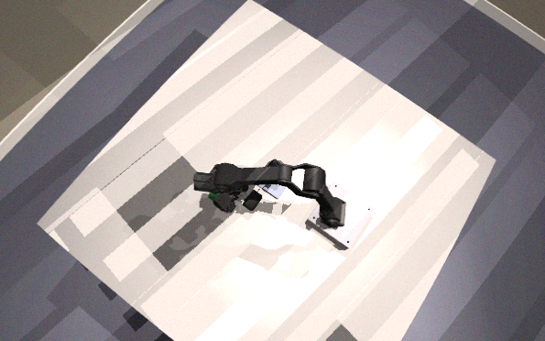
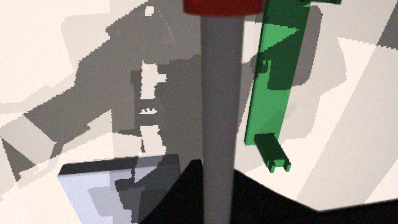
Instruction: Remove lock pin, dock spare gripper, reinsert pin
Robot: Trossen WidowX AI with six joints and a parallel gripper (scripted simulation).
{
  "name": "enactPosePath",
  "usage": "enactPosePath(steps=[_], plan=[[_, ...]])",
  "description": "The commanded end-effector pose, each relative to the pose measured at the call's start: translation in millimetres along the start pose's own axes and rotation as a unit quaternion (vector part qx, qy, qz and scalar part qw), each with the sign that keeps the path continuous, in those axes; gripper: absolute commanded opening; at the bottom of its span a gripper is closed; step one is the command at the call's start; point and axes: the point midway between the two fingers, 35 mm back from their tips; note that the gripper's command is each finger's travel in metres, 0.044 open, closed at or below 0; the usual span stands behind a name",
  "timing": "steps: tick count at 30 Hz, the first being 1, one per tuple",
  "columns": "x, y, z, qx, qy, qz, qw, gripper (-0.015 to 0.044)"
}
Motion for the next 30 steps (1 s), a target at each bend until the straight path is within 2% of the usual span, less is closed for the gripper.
enactPosePath(steps=[1, 18, 30], plan=[[10, -2, -1, -0.002, 0.002, 0.0, 1.0, 0.0], [48, -15, 0, -0.002, 0.001, -0.008, 1.0, 0.0], [52, -3, 47, -0.004, 0.0, -0.01, 1.0, 0.0]])
Point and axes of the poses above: the point midway between the two fingers, 35 mm back from their tips, its own z axis out along the fingers, its own x axis across the jaws, y = z × x, and after that the axes turned 14 degrees about z, right-handed
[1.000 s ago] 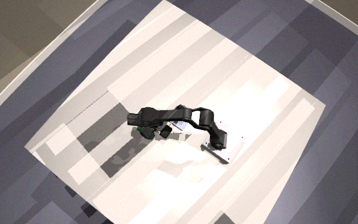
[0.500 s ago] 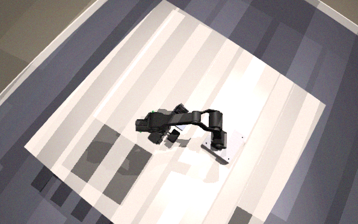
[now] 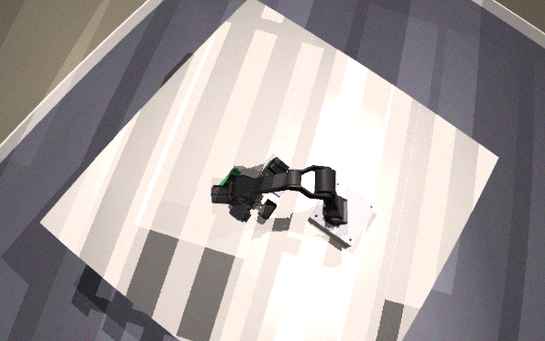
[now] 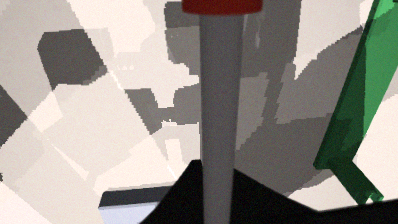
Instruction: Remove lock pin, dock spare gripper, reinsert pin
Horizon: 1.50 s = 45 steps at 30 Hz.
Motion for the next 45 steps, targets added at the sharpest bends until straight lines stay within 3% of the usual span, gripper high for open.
enactPosePath(steps=[1, 45], plan=[[2, 2, 9, -0.002, 0.0, -0.002, 1.0, 0.0], [-8, -26, 14, -0.004, -0.001, -0.001, 1.0, 0.0]])
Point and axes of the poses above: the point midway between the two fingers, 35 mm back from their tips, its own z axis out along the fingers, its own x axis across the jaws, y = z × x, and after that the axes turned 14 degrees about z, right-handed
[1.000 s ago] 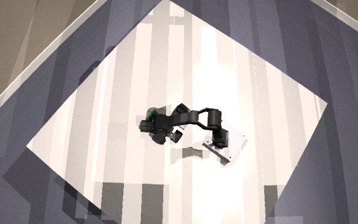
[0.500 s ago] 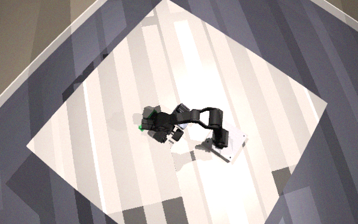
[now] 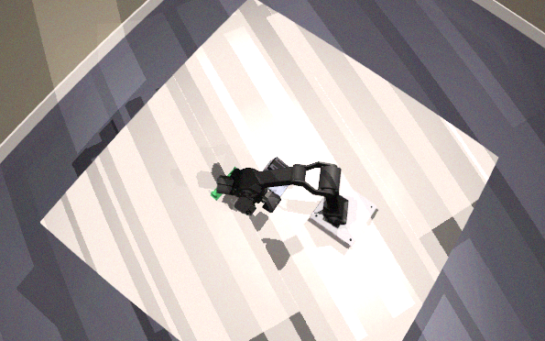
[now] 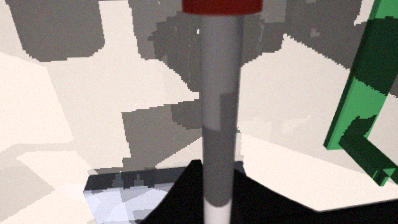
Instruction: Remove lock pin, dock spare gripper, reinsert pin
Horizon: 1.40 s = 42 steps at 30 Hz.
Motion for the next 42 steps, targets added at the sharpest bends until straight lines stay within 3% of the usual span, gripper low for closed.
enactPosePath(steps=[1, 42], plan=[[0, -3, 1, 0.001, -0.001, -0.002, 1.0, 0.0], [-6, -27, 7, 0.001, 0.002, -0.003, 1.0, 0.0]])
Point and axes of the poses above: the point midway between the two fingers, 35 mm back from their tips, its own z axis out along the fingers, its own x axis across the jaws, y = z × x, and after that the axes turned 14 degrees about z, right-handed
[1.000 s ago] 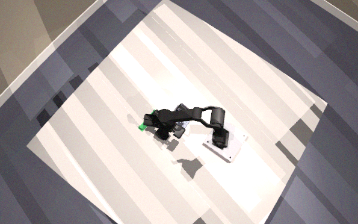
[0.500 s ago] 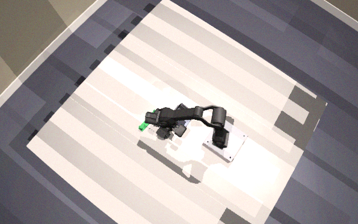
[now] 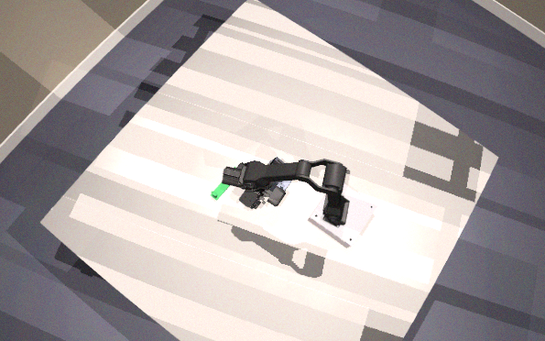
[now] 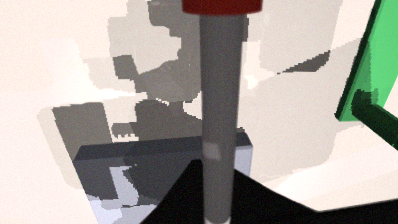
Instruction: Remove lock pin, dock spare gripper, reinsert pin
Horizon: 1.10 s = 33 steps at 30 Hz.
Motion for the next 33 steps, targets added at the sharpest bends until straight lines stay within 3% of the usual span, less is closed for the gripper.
enactPosePath(steps=[1, 22, 29, 33], plan=[[-1, -3, 1, 0.002, -0.001, -0.001, 1.0, 0.0], [-4, -14, 4, 0.002, 0.001, -0.002, 1.0, 0.0], [-4, -13, 3, 0.0, 0.002, 0.0, 1.0, 0.0184], [-4, -13, 3, 0.0, 0.002, 0.0, 1.0, 0.02]])
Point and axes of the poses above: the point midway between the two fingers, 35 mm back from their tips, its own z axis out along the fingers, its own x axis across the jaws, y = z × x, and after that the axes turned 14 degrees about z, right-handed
